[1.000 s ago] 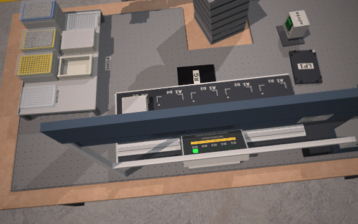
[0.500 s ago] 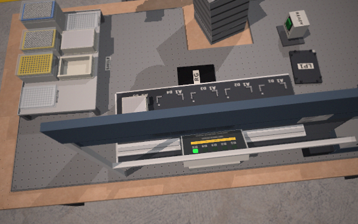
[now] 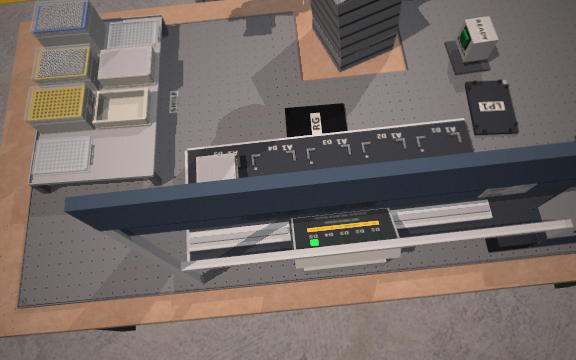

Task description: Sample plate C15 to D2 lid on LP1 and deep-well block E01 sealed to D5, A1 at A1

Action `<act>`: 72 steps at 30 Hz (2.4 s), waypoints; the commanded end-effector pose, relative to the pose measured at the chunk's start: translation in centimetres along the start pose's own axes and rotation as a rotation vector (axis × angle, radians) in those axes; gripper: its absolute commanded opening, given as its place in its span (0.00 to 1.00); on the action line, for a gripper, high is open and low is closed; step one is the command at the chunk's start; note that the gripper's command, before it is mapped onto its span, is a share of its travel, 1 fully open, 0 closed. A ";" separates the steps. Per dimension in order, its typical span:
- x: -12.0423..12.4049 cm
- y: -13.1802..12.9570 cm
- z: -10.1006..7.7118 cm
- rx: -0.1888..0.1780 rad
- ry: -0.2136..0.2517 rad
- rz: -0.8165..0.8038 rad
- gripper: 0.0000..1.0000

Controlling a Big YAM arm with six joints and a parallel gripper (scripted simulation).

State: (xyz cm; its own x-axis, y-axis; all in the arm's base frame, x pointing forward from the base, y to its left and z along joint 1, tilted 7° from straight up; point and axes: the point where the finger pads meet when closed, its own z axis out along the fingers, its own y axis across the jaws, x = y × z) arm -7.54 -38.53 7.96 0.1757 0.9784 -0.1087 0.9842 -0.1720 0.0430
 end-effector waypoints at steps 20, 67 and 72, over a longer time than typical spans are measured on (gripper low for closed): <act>-2.1 11.1 -1.8 -0.012 -0.050 -0.002 0.00; -0.9 26.1 -1.1 -0.015 -0.031 -0.064 0.00; -0.9 26.1 -1.1 -0.014 -0.032 -0.164 0.00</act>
State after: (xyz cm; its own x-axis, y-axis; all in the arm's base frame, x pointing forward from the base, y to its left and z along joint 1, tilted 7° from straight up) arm 17.84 -42.20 9.32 0.0801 0.9896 -0.1195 0.9964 -0.0762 0.0365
